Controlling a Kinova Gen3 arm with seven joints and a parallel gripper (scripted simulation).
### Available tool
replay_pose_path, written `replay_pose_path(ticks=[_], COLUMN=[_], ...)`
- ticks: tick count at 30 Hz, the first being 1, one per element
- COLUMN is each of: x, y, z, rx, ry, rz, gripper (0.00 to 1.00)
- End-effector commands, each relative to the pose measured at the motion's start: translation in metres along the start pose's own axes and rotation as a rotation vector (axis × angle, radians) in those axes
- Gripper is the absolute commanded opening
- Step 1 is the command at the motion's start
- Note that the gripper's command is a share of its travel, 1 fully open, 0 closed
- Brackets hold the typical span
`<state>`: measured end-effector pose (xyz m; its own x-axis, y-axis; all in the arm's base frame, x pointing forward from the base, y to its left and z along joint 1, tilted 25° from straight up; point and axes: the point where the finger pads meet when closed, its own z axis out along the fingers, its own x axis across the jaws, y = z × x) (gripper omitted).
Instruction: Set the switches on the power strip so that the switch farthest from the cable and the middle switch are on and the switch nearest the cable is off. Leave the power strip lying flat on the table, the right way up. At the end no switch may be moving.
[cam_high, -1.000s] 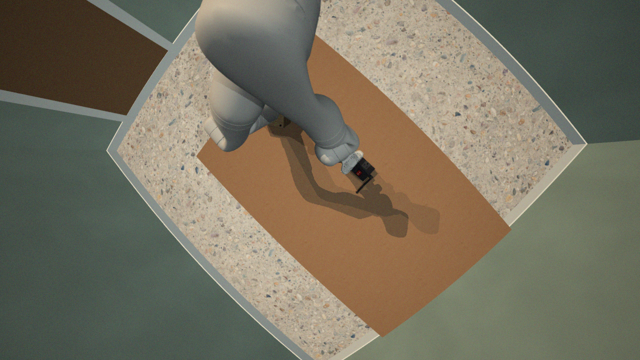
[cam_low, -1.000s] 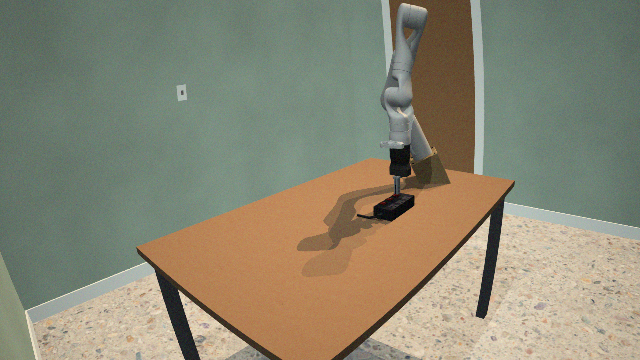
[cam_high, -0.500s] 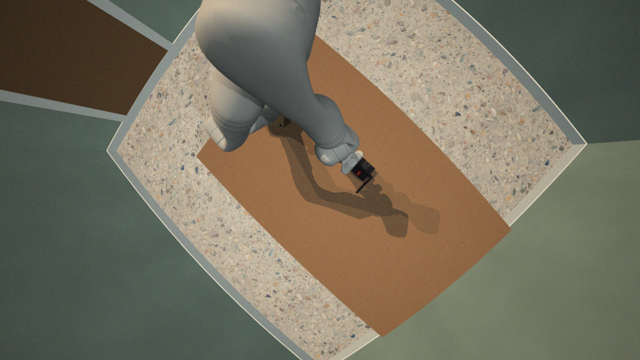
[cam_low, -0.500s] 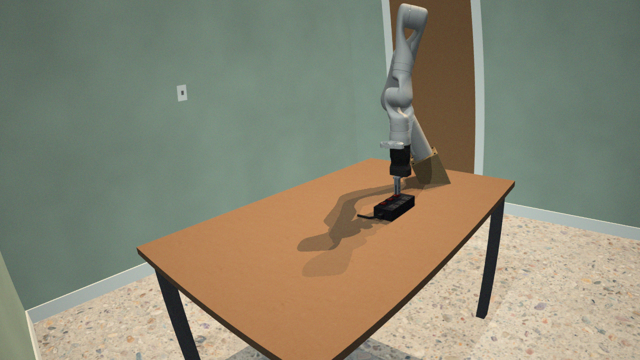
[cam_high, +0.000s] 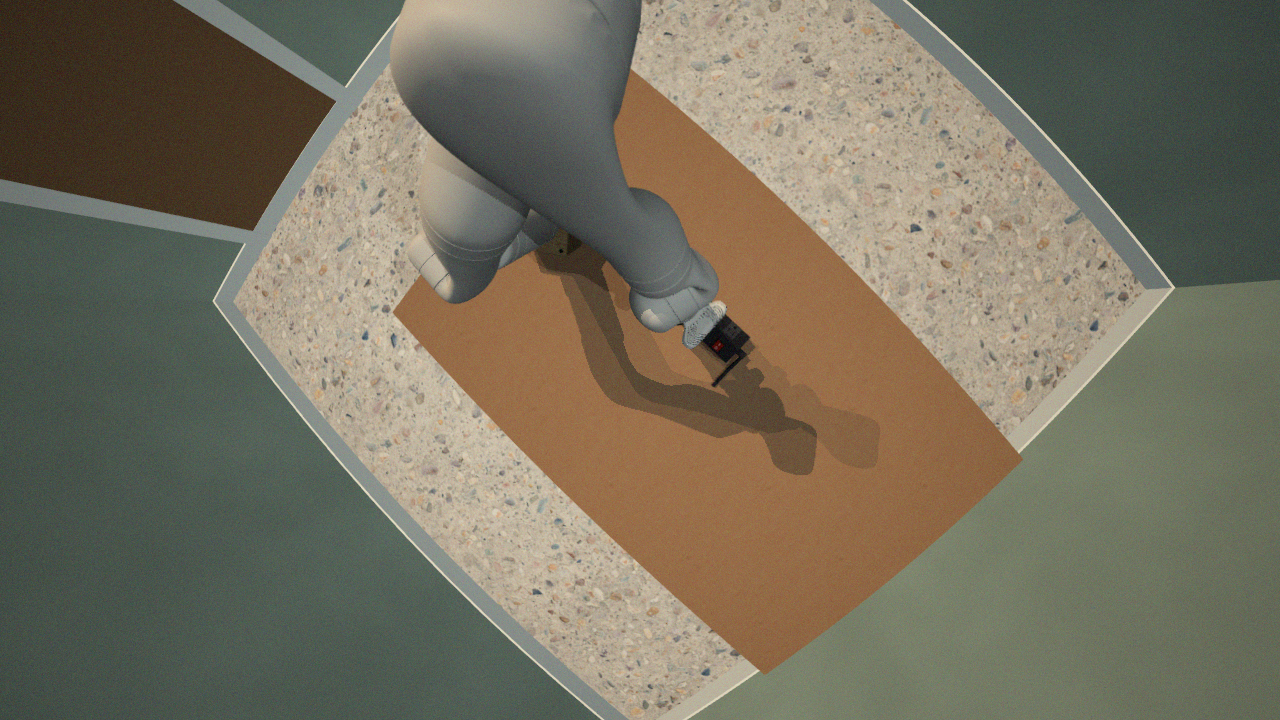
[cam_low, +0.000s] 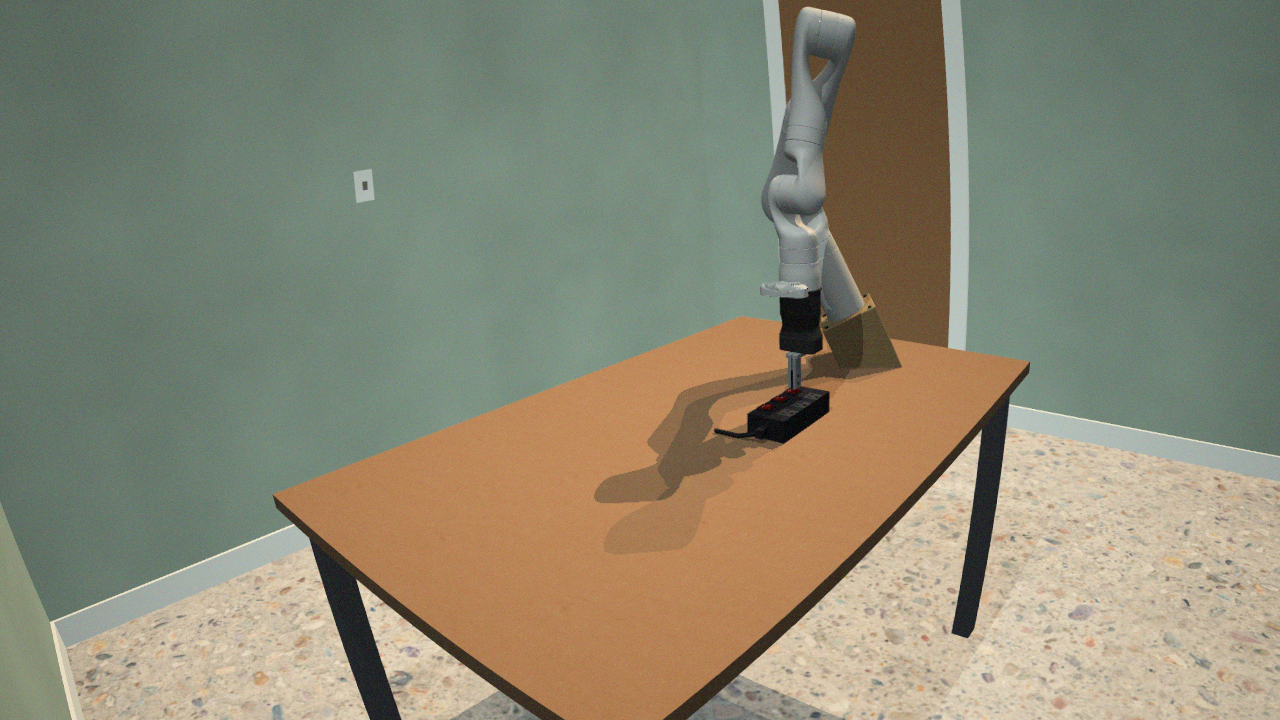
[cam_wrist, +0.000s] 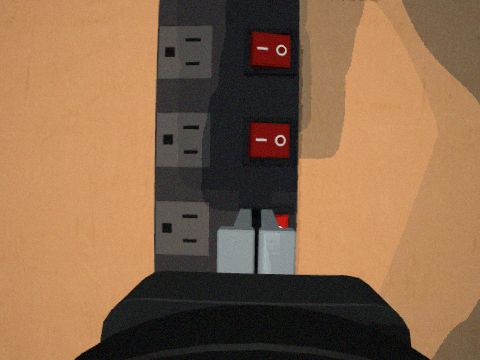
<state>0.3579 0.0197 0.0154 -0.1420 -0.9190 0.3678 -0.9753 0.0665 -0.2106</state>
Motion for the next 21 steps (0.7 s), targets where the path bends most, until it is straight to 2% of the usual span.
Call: replay_pose_path(ticks=[1,21], x=[0.0,0.0004], y=[-0.0033,-0.0027], z=[-0.0005,0.0036], rx=[0.004,0.003], ry=[-0.001,0.0], rz=[-0.006,-0.006], gripper=[0.0,0.0])
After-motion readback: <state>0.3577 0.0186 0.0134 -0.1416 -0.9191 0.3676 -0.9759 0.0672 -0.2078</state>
